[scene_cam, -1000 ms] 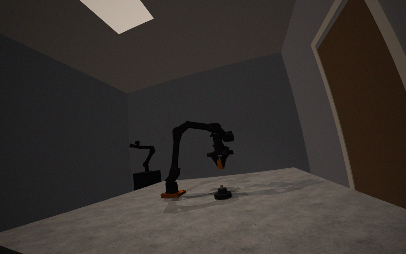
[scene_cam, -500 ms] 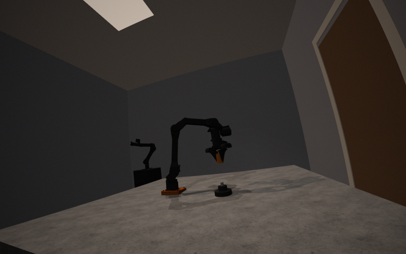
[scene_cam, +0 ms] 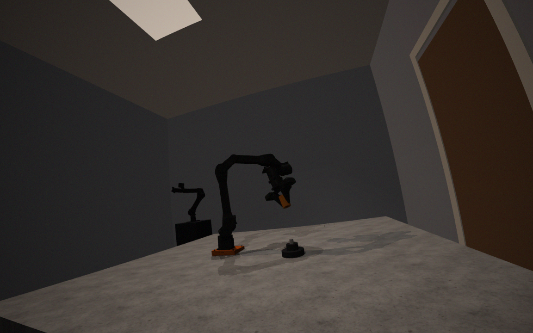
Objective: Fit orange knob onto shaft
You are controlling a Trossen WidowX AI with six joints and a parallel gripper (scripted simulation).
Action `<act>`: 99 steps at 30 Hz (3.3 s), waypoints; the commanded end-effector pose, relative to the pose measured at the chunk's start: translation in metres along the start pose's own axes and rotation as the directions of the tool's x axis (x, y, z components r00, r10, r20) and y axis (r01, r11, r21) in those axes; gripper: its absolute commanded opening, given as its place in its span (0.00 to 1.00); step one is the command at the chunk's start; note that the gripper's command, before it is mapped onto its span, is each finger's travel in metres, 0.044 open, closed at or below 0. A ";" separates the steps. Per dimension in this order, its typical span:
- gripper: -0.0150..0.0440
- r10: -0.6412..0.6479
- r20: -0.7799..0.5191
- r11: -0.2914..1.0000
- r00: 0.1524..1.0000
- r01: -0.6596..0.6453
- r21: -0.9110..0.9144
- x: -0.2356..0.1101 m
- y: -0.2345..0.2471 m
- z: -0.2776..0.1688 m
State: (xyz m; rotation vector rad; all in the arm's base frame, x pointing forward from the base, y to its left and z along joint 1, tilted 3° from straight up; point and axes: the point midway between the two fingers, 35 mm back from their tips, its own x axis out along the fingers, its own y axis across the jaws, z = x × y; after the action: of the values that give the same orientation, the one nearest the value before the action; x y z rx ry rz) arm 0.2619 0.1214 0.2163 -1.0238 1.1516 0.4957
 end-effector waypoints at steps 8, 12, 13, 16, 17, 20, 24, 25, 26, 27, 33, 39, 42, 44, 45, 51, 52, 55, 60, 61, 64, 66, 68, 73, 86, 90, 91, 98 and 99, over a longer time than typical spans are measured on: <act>0.25 -0.255 0.011 0.967 0.967 0.255 0.012 -0.029 -0.002 -0.009; 0.25 -0.337 0.010 0.941 0.941 0.337 0.013 -0.038 -0.002 -0.012; 0.25 -0.358 0.009 0.934 0.934 0.357 0.014 -0.040 -0.002 -0.013; 0.25 -0.416 0.008 0.909 0.909 0.416 0.014 -0.046 -0.002 -0.016; 0.25 -0.436 0.007 0.900 0.900 0.435 0.014 -0.048 -0.002 -0.016; 0.25 -0.492 0.007 0.870 0.870 0.492 0.015 -0.055 -0.003 -0.019; 0.25 -0.522 0.008 0.853 0.853 0.522 0.016 -0.058 -0.003 -0.020; 0.25 -0.522 0.008 0.853 0.853 0.522 0.016 -0.058 -0.003 -0.020; 0.25 -0.522 0.008 0.853 0.853 0.522 0.016 -0.058 -0.003 -0.020; 0.25 -0.522 0.008 0.853 0.853 0.522 0.016 -0.058 -0.003 -0.020; 0.25 -0.561 0.007 0.828 0.828 0.561 0.016 -0.057 -0.001 -0.020; 0.25 -0.607 0.006 0.794 0.794 0.607 0.016 -0.056 0.000 -0.020; 0.25 -0.621 0.006 0.784 0.784 0.621 0.017 -0.056 0.001 -0.020; 0.25 -0.594 0.001 0.804 0.804 0.594 0.008 -0.054 0.001 -0.020; 0.25 -0.594 0.001 0.804 0.804 0.594 0.008 -0.054 0.001 -0.020; 0.25 -0.594 0.001 0.804 0.804 0.594 0.008 -0.054 0.001 -0.020; 0.25 -0.594 0.001 0.804 0.804 0.594 0.008 -0.054 0.001 -0.020; 0.25 -0.594 0.001 0.804 0.804 0.594 0.008 -0.054 0.001 -0.020; 0.25 -0.594 0.001 0.804 0.804 0.594 0.008 -0.054 0.001 -0.020; 0.25 -0.594 0.001 0.804 0.804 0.594 0.008 -0.054 0.001 -0.020; 0.25 -0.594 0.001 0.804 0.804 0.594 0.008 -0.054 0.001 -0.020; 0.25 -0.594 0.001 0.804 0.804 0.594 0.008 -0.054 0.001 -0.020; 0.25 -0.594 0.001 0.804 0.804 0.594 0.008 -0.054 0.001 -0.020; 0.25 -0.597 0.001 0.802 0.802 0.597 0.008 -0.054 0.001 -0.020; 0.25 -0.414 0.007 0.910 0.910 0.414 0.014 -0.032 0.004 -0.019; 0.25 -0.318 0.008 0.948 0.948 0.318 0.013 -0.023 0.005 -0.019; 0.25 -0.294 0.009 0.956 0.956 0.294 0.013 -0.021 0.005 -0.019; 0.25 -0.120 0.011 0.993 0.993 0.120 0.010 -0.007 0.006 -0.018; 0.25 -0.095 0.012 0.995 0.995 0.095 0.009 -0.005 0.006 -0.018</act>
State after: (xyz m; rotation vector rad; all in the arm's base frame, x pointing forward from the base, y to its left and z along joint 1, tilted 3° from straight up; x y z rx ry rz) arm 0.2418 0.1092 0.2229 -1.1038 1.0442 0.3527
